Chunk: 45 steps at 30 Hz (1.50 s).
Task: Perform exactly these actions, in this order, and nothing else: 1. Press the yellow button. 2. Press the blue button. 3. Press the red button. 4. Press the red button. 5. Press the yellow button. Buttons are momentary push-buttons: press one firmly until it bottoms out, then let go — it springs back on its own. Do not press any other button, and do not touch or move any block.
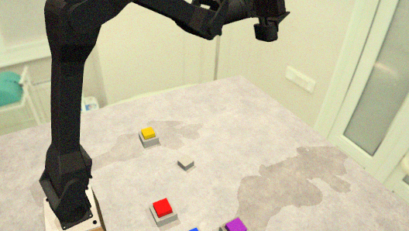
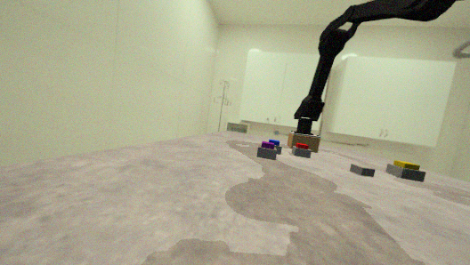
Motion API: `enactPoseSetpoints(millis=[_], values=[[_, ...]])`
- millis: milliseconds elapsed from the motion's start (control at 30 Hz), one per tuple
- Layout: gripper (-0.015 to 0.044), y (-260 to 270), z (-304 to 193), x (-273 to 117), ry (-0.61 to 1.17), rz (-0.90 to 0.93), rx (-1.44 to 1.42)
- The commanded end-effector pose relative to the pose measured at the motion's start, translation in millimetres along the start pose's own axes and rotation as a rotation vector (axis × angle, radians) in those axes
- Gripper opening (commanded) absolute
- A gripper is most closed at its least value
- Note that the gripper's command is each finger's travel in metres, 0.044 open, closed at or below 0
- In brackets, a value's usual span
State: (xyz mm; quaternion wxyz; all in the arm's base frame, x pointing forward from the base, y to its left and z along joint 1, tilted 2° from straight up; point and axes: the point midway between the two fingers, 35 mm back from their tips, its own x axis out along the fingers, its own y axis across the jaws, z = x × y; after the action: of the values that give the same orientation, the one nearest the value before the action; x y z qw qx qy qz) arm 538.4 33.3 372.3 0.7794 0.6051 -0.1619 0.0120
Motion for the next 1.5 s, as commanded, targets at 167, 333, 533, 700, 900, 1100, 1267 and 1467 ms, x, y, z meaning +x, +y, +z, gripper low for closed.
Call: enactPoseSetpoints(millis=[167,333,533,700,900,1100,1267,1467], values=[[0.04,-60,-78,-39,0.298,-0.306,-0.218],[0.04,-98,-119,-87,0.523,-0.497,-0.372],[0.04,-132,-147,-157,0.789,-0.695,-0.546],[0.04,-151,-155,-220,1.006,-0.843,-0.681],[0.04,-162,-147,-297,1.275,-1.018,-0.842],[0.04,-159,-125,-360,1.504,-1.167,-0.972],[0.04,-159,-125,-360,1.504,-1.167,-0.972],[0.0321,-181,-131,-364,1.504,-1.167,-0.972]])
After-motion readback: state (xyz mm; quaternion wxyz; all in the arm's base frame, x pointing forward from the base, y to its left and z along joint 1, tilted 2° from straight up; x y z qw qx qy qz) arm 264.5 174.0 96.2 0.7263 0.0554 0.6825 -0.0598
